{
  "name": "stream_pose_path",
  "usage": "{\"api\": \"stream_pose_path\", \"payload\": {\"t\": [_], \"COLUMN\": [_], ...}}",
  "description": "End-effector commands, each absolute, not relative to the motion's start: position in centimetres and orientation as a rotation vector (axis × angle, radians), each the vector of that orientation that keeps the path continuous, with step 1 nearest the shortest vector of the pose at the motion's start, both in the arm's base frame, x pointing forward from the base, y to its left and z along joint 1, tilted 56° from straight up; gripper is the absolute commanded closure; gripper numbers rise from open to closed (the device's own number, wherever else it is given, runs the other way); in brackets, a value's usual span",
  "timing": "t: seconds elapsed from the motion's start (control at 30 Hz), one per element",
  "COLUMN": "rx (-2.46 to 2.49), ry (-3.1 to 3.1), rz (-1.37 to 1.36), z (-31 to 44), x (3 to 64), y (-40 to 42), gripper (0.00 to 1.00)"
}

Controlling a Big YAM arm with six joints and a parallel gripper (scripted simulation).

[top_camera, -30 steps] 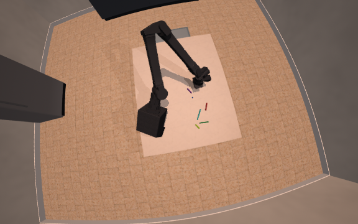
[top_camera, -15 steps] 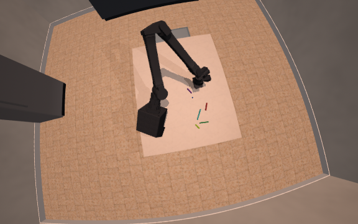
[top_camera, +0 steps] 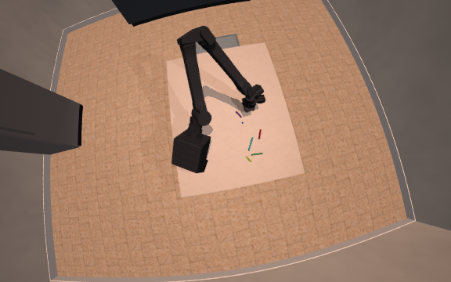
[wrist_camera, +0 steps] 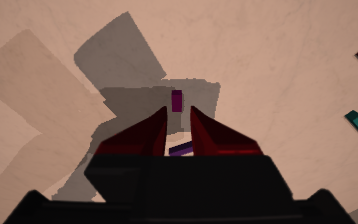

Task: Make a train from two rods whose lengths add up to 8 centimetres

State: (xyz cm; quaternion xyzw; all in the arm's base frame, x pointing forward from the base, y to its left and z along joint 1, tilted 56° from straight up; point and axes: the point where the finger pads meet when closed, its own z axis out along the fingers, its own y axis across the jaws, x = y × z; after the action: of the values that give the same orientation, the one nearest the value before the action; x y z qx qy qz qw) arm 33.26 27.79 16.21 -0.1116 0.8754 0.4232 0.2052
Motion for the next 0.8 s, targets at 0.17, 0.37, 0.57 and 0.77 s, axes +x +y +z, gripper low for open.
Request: {"api": "stream_pose_path", "payload": {"t": [0.17, 0.37, 0.57, 0.77], "rx": [-0.329, -0.328, -0.328, -0.328], "ry": [2.416, 2.42, 2.42, 2.42], "rz": [1.189, 1.189, 1.189, 1.189], "z": [17.04, 16.97, 16.97, 16.97], "x": [33.02, 32.96, 32.96, 32.96], "y": [28.38, 28.35, 28.35, 28.35], "gripper": [0.77, 0.77, 0.77, 0.77]}}
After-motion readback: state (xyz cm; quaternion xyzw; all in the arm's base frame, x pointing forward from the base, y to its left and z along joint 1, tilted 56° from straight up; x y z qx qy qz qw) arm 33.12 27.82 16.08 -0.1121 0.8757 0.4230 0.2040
